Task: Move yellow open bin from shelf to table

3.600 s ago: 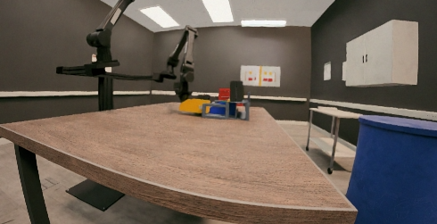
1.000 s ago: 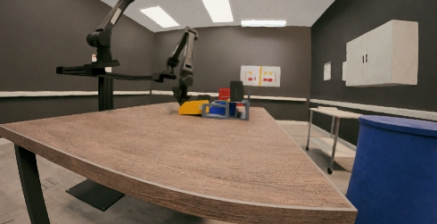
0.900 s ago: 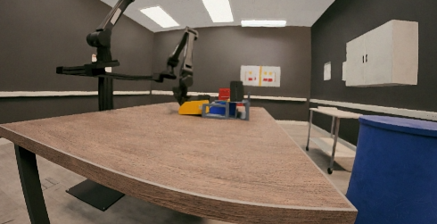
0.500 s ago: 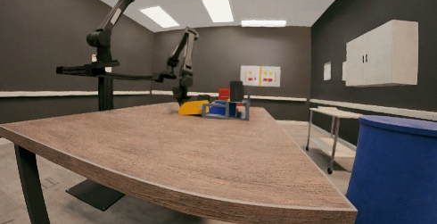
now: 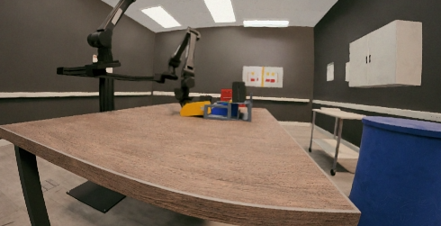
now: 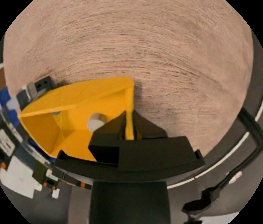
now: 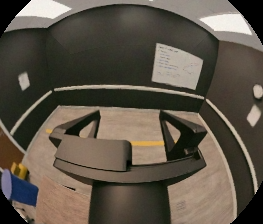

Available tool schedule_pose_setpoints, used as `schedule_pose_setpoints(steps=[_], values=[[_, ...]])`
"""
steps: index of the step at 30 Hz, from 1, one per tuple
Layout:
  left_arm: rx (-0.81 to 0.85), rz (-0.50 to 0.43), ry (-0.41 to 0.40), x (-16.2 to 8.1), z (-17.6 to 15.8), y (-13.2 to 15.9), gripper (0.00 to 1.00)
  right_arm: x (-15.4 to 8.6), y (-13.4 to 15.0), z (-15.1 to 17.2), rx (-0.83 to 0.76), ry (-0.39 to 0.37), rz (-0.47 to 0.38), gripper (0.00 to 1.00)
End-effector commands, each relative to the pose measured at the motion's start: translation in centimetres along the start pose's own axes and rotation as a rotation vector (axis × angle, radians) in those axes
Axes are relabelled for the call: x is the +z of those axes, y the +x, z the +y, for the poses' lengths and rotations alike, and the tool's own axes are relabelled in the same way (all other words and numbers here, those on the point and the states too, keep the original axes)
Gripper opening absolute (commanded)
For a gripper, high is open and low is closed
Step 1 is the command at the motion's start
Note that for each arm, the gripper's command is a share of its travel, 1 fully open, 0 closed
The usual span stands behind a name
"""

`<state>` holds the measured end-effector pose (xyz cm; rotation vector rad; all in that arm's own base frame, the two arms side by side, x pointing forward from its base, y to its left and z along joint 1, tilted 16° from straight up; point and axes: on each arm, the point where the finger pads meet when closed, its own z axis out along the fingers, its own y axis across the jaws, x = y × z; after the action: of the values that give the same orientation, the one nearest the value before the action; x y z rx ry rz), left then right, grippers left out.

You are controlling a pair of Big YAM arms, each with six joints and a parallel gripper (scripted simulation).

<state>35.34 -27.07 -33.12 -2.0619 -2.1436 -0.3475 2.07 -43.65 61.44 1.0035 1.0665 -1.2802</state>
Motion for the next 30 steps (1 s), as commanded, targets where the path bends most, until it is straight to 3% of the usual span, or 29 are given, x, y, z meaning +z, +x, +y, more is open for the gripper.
schedule_pose_setpoints(steps=[1,30], values=[[0.006,-0.027,-0.014,0.44,1.5,-1.05,0.0,-0.66,-1.38,-0.33,0.011,0.007,-0.042,1.0],[-0.008,-0.028,-0.021,0.66,2.28,-0.86,0.0,-0.66,-1.38,-0.33,0.011,0.007,-0.042,1.0]])
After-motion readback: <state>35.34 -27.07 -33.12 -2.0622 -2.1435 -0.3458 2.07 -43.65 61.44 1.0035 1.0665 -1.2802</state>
